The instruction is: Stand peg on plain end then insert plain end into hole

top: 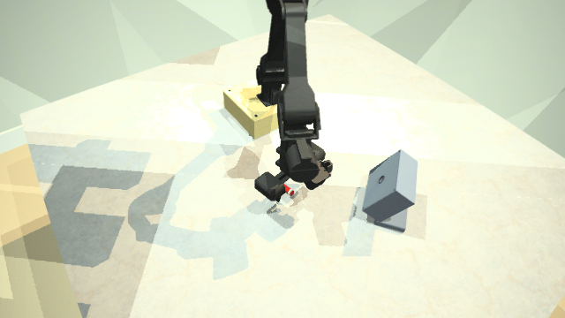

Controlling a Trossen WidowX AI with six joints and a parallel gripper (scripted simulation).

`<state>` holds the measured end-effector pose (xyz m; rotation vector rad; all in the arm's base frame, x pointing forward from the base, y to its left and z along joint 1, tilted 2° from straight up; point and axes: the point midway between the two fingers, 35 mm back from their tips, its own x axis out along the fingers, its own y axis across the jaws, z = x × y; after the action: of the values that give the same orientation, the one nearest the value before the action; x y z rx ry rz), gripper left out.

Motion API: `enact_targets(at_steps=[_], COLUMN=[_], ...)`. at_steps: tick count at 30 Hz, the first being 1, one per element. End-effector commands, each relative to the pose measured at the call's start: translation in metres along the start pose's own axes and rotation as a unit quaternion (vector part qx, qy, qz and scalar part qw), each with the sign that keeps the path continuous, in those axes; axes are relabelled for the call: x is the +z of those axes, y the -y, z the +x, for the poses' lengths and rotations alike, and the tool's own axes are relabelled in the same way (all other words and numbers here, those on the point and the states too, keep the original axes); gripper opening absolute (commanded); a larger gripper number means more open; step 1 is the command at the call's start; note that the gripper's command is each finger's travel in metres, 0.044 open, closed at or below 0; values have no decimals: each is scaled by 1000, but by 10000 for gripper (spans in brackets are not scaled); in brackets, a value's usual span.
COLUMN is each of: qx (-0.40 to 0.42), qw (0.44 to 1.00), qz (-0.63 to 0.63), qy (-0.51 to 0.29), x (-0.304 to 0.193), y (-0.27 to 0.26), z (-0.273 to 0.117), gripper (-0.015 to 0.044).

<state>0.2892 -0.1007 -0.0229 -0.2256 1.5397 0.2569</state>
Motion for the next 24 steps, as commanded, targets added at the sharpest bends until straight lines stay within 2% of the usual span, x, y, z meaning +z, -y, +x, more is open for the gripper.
enact_targets(at_steps=[1, 10, 17, 24], qx=[0, 0, 0, 0], qw=[1000, 1000, 1000, 1000], qz=[2, 2, 2, 2], qy=[-3, -3, -3, -3], x=[-2, -2, -2, -2], y=[-1, -1, -1, -1], z=[2, 2, 2, 2], gripper=[335, 110, 110, 63])
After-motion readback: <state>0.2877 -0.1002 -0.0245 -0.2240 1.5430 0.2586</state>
